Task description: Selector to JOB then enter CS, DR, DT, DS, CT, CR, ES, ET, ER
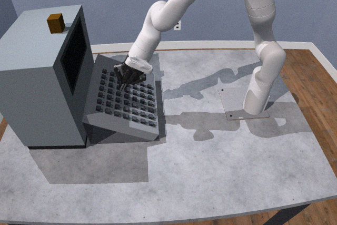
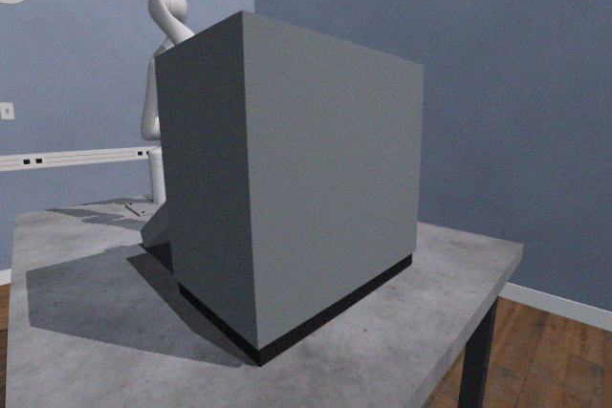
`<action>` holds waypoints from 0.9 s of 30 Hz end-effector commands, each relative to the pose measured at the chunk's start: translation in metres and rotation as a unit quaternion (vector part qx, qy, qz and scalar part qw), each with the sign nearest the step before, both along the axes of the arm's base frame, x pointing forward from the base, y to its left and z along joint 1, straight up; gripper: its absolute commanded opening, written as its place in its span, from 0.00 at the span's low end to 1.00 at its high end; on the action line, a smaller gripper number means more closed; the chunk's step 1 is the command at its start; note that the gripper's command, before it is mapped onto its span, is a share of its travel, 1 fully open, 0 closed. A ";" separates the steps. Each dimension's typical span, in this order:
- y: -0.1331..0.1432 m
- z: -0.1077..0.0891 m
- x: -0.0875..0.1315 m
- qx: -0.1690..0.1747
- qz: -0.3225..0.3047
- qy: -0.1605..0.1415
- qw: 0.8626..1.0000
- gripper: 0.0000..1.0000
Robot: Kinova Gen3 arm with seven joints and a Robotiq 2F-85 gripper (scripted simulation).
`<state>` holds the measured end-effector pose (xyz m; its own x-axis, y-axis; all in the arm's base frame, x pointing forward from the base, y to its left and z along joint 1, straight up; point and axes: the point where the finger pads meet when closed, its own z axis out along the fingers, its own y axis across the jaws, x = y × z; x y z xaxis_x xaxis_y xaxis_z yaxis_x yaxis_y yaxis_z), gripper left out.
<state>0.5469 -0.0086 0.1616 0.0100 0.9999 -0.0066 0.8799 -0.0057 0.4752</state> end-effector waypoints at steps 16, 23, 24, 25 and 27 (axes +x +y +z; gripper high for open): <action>-0.001 -0.013 0.008 0.000 0.000 -0.001 1.000 0.10; -0.001 -0.013 0.008 0.000 0.000 -0.001 1.000 0.10; -0.001 -0.013 0.008 0.000 0.000 -0.001 1.000 0.10; -0.001 -0.013 0.008 0.000 0.000 -0.001 1.000 0.10; -0.001 -0.013 0.008 0.000 0.000 -0.001 1.000 0.10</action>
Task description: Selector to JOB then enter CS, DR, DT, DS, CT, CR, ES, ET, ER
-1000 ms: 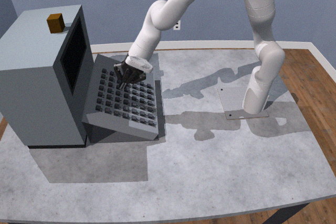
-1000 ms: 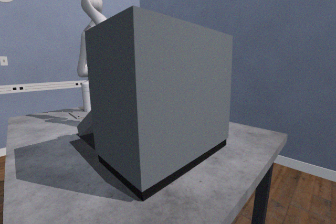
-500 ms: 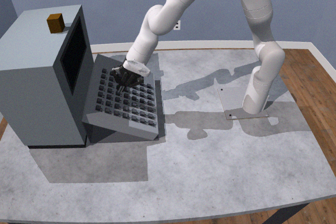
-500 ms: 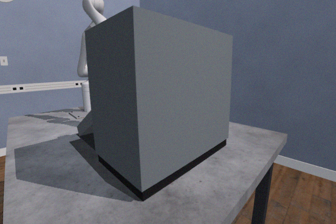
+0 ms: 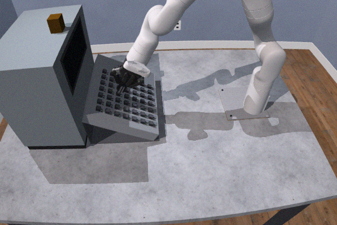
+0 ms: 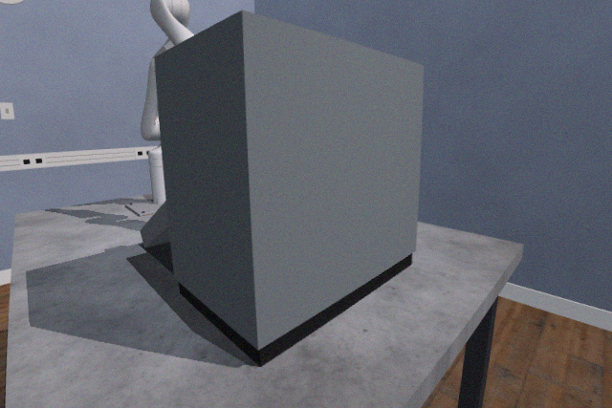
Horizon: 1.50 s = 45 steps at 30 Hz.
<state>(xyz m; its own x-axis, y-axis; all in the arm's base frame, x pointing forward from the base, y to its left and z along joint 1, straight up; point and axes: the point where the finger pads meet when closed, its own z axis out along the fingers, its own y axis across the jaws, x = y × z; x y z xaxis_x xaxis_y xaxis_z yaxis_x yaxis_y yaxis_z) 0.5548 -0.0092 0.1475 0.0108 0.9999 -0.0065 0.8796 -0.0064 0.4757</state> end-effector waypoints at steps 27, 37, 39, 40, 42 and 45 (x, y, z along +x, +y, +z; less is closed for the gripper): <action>0.000 -0.003 0.003 0.000 0.000 -0.001 1.000 0.10; 0.000 -0.006 0.004 0.000 0.000 -0.001 1.000 0.10; 0.000 -0.006 0.005 0.000 0.000 -0.001 1.000 0.10; 0.000 -0.007 0.005 0.000 0.000 -0.001 1.000 0.10; 0.000 -0.007 0.005 0.000 0.000 -0.001 1.000 0.10; 0.000 -0.007 0.005 0.000 0.000 -0.001 1.000 0.10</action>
